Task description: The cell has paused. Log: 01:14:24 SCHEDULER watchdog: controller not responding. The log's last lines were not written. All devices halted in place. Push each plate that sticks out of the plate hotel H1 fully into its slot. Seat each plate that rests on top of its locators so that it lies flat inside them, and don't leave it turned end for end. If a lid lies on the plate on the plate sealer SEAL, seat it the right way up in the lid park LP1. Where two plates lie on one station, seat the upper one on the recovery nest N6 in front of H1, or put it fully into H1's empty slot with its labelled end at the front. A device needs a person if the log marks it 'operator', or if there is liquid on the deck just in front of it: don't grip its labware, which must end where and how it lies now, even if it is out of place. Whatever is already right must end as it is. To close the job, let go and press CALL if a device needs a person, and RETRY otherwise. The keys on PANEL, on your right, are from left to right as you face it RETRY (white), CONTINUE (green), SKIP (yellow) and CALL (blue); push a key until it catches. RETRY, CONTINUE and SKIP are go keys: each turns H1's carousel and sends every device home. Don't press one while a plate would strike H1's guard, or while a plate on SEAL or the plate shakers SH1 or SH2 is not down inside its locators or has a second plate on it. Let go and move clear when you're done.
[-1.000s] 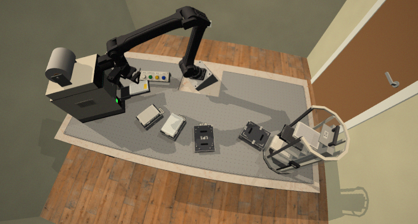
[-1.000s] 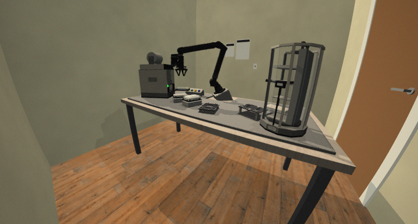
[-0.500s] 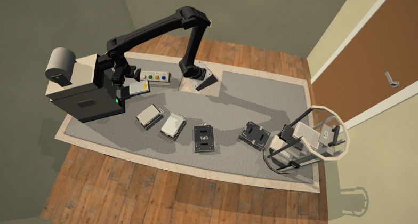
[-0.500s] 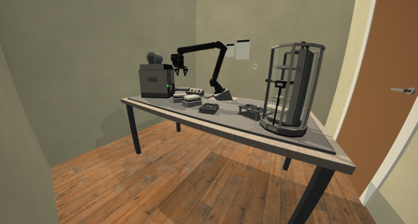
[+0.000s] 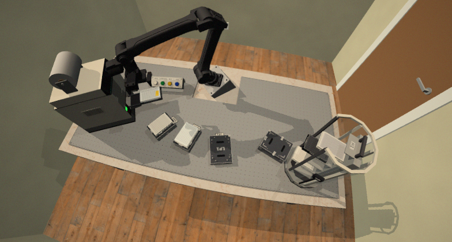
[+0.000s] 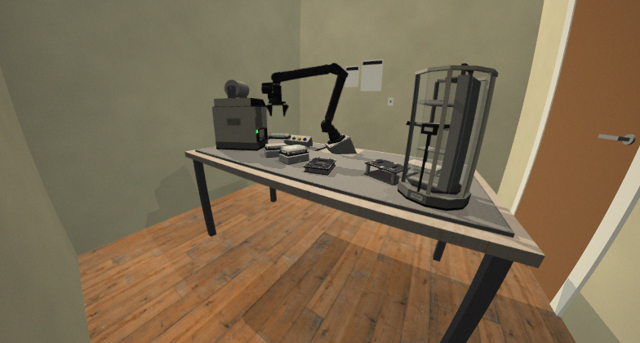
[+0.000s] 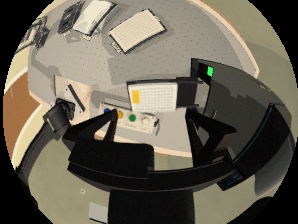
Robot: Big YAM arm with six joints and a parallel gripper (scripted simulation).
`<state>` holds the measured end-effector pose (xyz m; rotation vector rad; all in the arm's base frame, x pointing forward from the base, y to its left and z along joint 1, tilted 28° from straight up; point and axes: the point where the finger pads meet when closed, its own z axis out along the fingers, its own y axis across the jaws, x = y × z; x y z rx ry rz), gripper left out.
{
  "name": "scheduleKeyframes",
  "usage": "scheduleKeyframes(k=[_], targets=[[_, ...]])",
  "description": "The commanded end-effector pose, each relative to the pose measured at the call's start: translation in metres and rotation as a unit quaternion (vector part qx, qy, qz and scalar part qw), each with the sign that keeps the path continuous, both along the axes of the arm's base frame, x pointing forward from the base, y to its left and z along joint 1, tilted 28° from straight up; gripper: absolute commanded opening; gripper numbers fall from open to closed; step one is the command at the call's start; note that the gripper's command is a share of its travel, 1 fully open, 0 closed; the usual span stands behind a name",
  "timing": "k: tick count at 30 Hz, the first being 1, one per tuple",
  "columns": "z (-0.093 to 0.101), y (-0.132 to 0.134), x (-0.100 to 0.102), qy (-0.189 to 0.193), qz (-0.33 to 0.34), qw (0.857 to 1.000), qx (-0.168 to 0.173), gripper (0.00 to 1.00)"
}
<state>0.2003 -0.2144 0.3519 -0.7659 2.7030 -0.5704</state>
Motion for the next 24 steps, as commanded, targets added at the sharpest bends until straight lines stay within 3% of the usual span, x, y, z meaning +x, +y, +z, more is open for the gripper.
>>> scheduleKeyframes(k=[1, 24], targets=[[0.0275, -0.0099, 0.0073, -0.011, 0.028, 0.999, -0.031, 1.0], [0.0274, -0.0101, 0.007, -0.011, 0.025, 0.999, -0.031, 1.0]])
